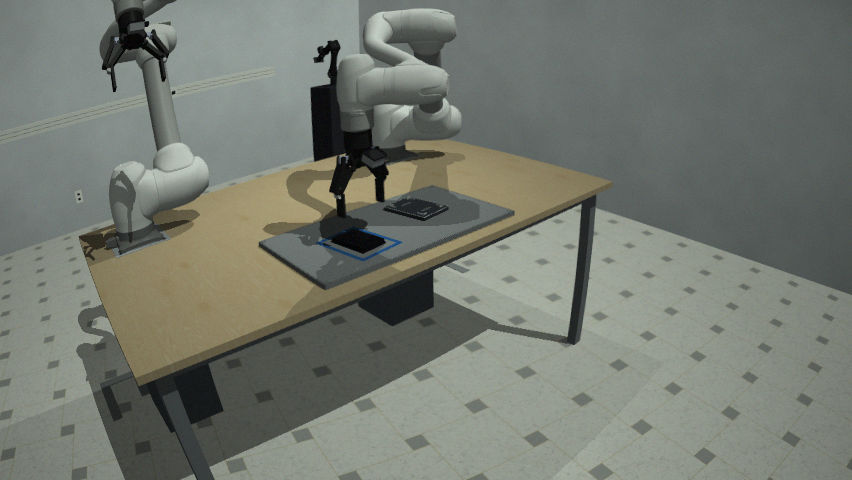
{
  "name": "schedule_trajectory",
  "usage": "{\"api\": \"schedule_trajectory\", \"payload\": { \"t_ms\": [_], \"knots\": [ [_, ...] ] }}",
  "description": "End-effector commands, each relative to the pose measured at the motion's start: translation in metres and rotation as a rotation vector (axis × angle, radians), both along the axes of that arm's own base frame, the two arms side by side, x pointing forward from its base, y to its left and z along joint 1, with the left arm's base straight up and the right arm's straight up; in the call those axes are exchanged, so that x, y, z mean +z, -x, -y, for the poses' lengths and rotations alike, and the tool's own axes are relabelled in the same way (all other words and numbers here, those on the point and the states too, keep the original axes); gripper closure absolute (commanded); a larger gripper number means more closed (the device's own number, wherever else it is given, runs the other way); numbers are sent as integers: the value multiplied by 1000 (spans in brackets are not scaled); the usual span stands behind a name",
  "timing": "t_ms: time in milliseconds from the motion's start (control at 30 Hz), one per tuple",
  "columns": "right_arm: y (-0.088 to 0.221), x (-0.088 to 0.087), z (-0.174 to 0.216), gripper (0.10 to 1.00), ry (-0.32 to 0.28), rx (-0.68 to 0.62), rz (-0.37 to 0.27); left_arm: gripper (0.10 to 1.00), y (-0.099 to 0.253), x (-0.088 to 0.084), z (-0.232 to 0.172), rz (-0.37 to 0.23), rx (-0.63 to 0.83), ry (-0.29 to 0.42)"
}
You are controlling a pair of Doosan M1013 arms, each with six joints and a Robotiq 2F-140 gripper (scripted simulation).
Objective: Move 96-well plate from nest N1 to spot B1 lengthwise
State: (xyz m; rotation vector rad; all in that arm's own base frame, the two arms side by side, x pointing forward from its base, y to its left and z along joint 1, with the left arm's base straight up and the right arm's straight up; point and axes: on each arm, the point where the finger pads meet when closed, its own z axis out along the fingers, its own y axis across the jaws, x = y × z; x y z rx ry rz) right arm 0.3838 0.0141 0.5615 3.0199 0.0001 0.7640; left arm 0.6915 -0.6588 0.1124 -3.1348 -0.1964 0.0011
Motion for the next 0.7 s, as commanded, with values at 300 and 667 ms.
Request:
{"api": "schedule_trajectory", "payload": {
  "t_ms": [300,667],
  "knots": [
    [0,0,0,98,0,0,1,98,9,1,-37,2,0,1],
    [0,0,0,98,0,0,1,98,18,1,-72,2,0,1]
  ]
}}
